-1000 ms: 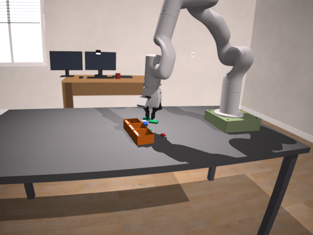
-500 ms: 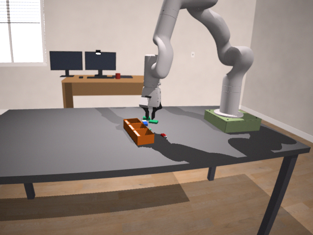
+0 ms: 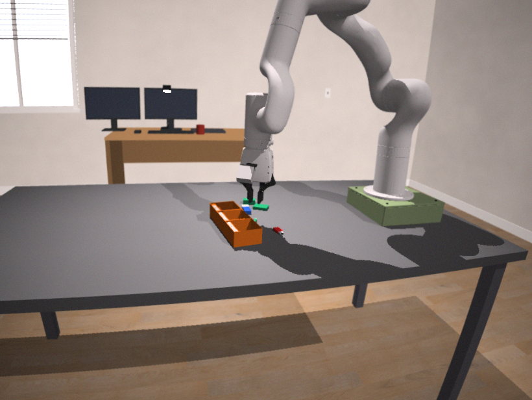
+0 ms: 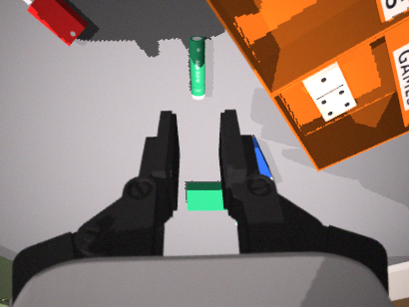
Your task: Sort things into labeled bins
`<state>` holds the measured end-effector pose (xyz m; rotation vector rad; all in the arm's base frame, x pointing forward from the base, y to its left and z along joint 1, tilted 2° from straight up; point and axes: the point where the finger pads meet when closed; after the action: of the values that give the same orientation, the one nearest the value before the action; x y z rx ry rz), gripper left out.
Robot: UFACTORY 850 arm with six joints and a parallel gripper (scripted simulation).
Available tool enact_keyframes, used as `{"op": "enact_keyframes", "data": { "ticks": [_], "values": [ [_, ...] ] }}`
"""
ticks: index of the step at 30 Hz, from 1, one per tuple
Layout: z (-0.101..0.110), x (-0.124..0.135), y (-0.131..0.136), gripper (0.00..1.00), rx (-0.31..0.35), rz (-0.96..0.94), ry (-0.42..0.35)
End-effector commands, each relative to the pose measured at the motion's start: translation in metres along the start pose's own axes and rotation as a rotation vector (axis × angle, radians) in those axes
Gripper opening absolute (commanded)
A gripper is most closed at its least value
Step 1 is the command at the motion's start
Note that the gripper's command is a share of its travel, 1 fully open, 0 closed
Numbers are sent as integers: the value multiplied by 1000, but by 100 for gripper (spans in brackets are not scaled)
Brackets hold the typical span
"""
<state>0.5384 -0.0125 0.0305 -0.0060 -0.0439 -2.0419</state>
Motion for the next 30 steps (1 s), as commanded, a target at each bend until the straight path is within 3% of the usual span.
{"op": "enact_keyframes", "data": {
  "ticks": [1, 6, 19, 30],
  "values": [
    [1, 0, 1, 23, 2, 0, 1],
    [-3, 0, 1, 23, 1, 0, 1],
    [-55, -1, 1, 23, 1, 0, 1],
    [-64, -1, 1, 23, 1, 0, 1]
  ]
}}
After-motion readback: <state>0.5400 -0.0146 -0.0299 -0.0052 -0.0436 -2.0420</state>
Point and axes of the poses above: the point where the finger pads meet when closed, its own z axis back along the fingers, its own y axis across the jaws, x = y × z, and after that the axes turned 7 degrees about z, right-handed
